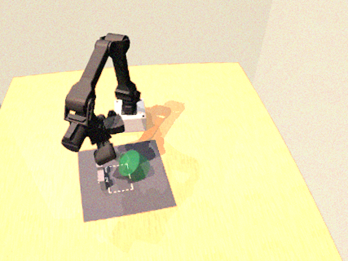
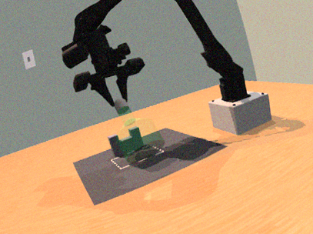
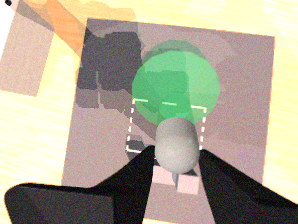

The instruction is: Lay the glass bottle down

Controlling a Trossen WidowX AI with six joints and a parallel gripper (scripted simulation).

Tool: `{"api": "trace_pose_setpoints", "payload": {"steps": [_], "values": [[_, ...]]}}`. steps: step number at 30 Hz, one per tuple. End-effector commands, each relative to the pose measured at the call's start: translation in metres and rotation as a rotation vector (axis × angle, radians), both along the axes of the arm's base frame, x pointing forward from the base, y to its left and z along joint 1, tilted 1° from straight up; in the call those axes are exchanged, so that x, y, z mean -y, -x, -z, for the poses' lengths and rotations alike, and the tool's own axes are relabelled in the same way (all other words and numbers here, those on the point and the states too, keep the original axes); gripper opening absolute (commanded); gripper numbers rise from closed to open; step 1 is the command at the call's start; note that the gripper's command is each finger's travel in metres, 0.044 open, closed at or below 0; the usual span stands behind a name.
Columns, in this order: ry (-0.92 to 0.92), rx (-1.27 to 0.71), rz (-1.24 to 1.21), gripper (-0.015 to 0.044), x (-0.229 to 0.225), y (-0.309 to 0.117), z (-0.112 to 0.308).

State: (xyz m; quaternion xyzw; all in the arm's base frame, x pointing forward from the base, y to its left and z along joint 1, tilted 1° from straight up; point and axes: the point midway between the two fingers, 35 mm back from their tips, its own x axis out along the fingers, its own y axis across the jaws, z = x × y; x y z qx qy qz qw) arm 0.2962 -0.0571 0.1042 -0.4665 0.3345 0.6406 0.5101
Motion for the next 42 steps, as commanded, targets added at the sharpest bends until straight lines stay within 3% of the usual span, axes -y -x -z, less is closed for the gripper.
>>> {"api": "trace_pose_setpoints", "payload": {"steps": [1, 42], "values": [[0.009, 0.0, 0.0, 0.0132, 0.009, -0.002, 0.004], [-0.044, 0.007, 0.02, 0.0132, 0.053, -0.01, 0.032]]}}
